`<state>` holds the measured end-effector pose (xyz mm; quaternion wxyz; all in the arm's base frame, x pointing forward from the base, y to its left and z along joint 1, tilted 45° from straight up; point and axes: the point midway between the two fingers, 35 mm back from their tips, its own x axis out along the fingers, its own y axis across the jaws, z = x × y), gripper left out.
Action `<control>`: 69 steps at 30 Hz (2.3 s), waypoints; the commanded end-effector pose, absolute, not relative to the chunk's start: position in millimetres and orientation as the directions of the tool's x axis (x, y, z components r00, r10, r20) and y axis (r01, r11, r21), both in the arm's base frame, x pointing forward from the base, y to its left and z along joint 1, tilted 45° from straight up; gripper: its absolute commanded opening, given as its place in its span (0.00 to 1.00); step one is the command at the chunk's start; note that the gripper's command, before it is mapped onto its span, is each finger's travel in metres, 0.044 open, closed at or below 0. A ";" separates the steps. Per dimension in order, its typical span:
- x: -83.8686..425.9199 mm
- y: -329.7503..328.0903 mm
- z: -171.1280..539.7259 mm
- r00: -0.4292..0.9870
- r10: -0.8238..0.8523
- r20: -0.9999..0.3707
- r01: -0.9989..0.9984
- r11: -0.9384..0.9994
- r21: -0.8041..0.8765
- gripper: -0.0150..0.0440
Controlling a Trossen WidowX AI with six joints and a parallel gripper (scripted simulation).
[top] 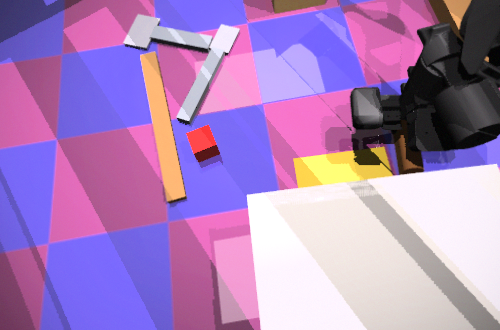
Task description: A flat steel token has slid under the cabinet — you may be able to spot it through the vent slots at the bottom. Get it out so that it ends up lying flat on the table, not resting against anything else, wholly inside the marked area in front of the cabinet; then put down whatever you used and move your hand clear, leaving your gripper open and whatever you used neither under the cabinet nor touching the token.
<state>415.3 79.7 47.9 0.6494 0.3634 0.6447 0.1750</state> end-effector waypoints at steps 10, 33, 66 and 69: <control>412.4 67.9 34.1 0.108 0.697 -0.709 0.244 0.673 0.698 0.25; 406.6 52.5 17.9 0.107 0.696 -0.710 0.244 0.674 0.697 0.25; 400.1 35.4 0.2 0.107 0.695 -0.711 0.245 0.674 0.697 0.25; 399.3 35.8 0.3 0.107 0.695 -0.711 0.245 0.674 0.697 0.25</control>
